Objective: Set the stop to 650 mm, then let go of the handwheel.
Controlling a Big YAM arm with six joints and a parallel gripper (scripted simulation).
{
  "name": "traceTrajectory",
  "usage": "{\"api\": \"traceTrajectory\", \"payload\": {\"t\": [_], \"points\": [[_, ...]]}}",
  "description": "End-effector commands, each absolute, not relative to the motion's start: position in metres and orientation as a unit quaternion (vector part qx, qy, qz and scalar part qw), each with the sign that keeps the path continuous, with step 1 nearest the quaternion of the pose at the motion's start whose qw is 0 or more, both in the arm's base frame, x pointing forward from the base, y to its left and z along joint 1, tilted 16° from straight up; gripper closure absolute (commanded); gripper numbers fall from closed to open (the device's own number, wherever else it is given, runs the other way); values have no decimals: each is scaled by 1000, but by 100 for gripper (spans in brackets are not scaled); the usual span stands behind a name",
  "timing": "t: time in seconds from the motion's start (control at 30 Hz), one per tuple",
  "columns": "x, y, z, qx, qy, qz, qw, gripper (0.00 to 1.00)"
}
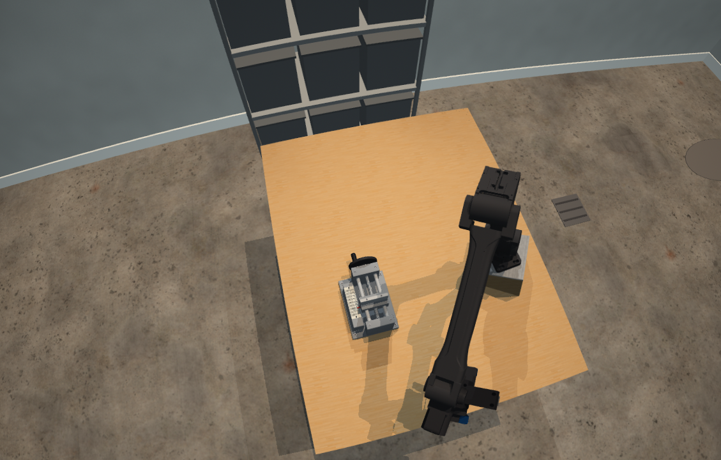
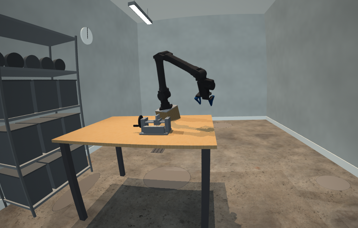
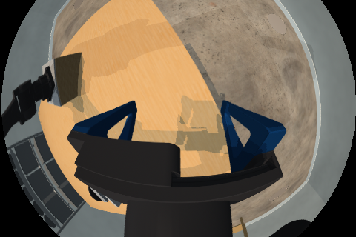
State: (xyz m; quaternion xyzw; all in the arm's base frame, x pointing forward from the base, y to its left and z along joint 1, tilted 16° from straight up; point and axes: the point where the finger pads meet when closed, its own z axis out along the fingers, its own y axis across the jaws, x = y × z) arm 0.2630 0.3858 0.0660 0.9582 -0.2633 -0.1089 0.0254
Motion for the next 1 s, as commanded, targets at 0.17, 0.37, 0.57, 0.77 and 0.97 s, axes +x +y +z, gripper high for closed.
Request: {"api": "traceTrajectory", "payload": {"t": [0.17, 0.37, 0.57, 0.77, 0.97], "points": [[264, 388, 70, 959, -262, -107, 21, 0], [264, 388, 70, 959, -262, -107, 21, 0], [269, 397, 81, 960, -260, -102, 6, 0], [269, 397, 81, 960, -260, -102, 6, 0], [269, 397, 81, 960, -260, -102, 6, 0]]}}
